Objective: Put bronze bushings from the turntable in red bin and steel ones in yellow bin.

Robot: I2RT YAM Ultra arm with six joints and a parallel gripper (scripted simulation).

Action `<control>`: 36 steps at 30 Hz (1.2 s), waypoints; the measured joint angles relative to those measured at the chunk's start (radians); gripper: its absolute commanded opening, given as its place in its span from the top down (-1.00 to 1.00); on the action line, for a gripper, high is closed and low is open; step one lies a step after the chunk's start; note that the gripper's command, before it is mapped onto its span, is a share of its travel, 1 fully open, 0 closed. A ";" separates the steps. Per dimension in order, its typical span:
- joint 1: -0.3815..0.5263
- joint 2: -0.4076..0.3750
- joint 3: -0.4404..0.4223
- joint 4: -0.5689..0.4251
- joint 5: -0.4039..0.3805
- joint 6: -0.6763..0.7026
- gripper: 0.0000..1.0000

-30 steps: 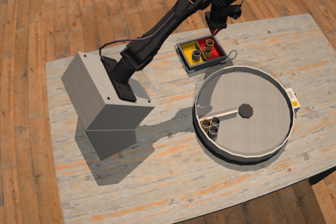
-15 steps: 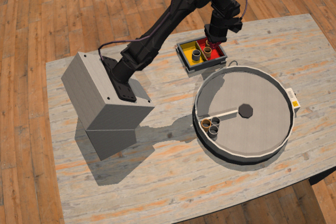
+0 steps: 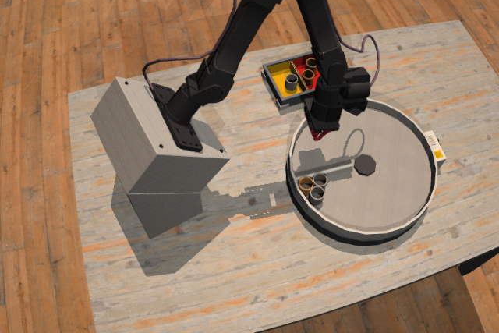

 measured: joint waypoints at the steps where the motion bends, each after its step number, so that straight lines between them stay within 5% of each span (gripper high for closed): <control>1: -0.052 0.008 -0.013 0.017 -0.033 -0.035 0.73; 7: -0.343 0.141 -0.015 0.096 -0.206 -0.259 0.73; 12: -0.486 0.284 0.022 0.102 -0.315 -0.413 0.73; 20: -0.542 0.358 0.086 0.086 -0.404 -0.547 0.73; 36: -0.547 0.359 0.092 0.071 -0.433 -0.591 0.73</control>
